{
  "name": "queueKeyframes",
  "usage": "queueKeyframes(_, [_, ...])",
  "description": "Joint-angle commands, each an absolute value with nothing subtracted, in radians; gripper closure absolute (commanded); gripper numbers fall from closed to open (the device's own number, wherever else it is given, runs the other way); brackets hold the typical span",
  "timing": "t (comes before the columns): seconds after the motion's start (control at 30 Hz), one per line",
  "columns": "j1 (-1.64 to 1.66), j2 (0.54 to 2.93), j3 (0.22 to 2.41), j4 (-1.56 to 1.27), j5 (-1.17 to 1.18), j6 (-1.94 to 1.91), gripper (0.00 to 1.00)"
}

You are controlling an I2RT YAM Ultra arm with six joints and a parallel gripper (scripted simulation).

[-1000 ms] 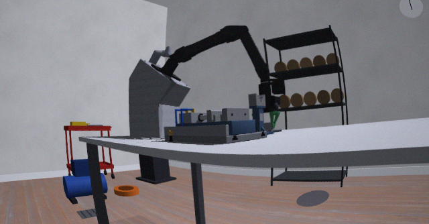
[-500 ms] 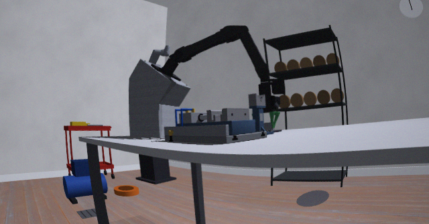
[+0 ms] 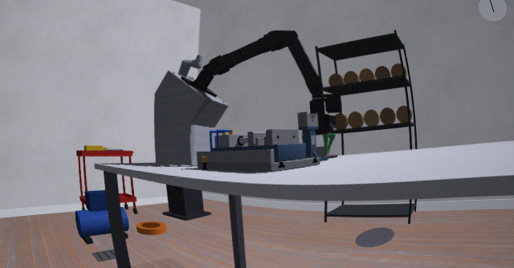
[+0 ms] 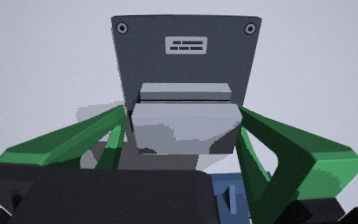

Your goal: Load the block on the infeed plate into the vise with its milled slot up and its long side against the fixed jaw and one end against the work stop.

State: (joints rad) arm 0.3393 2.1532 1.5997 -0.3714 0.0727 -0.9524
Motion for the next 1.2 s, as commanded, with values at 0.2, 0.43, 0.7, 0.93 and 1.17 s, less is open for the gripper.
queueKeyframes(0.2, [0.327,2.161,1.633,-0.367,0.063,-0.959,1.0])
queueKeyframes(0.43, [0.33,2.157,1.634,-0.374,0.063,-0.958,1.0])
queueKeyframes(0.7, [0.33,2.157,1.634,-0.374,0.063,-0.958,1.0])
queueKeyframes(0.93, [0.33,2.157,1.634,-0.374,0.063,-0.958,1.0])
queueKeyframes(1.17, [0.33,2.157,1.634,-0.374,0.063,-0.958,1.0])
